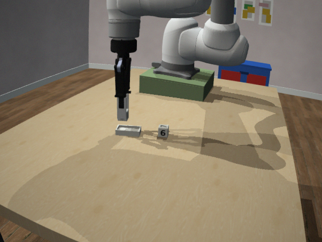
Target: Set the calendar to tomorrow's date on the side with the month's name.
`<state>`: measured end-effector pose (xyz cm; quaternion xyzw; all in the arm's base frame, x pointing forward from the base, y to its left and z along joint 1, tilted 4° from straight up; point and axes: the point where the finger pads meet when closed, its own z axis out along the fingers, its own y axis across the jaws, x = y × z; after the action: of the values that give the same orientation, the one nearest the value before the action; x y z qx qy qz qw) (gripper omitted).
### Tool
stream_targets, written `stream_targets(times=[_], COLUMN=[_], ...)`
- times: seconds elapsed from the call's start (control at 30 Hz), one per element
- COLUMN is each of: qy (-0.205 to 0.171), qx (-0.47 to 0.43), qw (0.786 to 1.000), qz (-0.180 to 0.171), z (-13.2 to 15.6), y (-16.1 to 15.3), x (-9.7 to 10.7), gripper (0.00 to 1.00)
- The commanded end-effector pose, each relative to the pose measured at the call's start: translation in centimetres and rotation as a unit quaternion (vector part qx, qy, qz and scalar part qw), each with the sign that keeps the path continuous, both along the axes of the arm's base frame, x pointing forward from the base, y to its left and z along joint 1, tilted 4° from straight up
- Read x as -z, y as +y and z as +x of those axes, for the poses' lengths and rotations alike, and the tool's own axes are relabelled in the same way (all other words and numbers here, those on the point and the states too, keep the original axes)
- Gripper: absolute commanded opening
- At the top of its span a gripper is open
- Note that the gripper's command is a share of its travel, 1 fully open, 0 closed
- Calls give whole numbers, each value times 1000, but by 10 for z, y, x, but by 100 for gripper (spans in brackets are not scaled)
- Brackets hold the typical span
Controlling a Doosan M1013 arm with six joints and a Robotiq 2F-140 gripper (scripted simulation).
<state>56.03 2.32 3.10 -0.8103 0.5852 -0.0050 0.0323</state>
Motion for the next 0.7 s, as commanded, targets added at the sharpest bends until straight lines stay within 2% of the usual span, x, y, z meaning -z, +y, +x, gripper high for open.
stream_targets(times=[0.0, 0.67], qy=[0, 0], qx=[0, 0], qw=[1000, 1000], qz=[0, 0], z=[0, 0], y=[0, 0], x=[0, 0], gripper=[16, 16])
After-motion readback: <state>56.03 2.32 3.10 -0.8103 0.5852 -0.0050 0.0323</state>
